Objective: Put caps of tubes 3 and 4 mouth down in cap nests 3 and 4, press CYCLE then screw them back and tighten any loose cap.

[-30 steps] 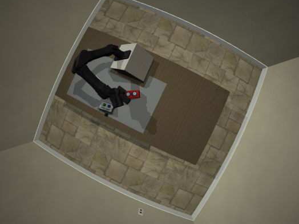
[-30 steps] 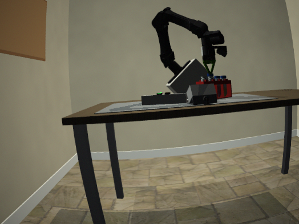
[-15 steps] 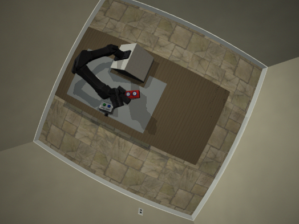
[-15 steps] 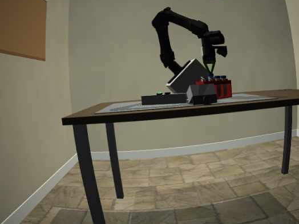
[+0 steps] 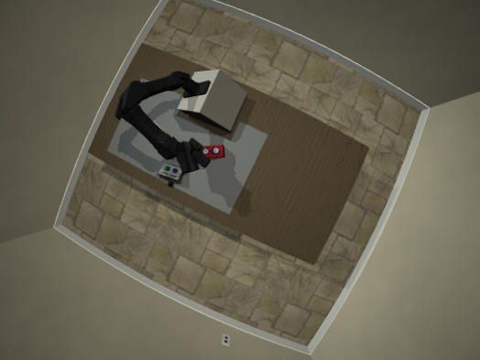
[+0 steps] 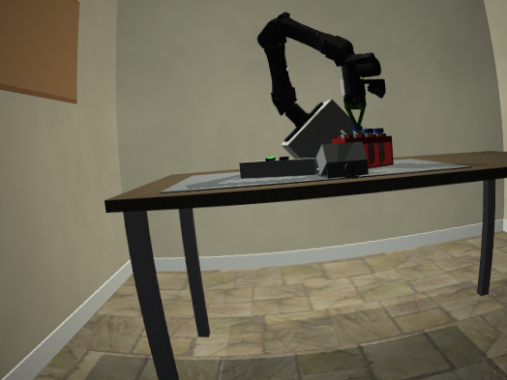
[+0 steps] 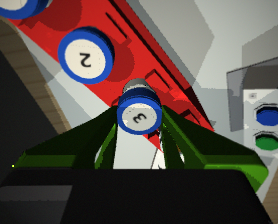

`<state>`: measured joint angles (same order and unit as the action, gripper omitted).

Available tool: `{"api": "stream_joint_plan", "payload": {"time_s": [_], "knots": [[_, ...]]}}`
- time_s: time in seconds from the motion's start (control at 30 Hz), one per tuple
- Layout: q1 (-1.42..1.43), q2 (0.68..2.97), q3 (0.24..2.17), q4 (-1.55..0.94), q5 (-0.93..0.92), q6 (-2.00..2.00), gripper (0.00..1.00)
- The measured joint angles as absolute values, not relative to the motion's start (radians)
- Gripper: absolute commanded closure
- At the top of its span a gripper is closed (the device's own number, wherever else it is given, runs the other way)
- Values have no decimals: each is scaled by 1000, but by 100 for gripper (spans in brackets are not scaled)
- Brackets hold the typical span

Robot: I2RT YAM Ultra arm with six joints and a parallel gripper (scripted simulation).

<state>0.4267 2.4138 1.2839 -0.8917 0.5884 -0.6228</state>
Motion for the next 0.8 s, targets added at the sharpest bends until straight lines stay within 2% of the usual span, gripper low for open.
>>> {"api": "stream_joint_plan", "payload": {"time_s": [0.6, 0.63, 0.8], "knots": [[418, 2420, 1274, -870, 593, -633, 100], [418, 2420, 1274, -870, 593, -633, 51], [418, 2420, 1274, -868, 593, -634, 51]]}}
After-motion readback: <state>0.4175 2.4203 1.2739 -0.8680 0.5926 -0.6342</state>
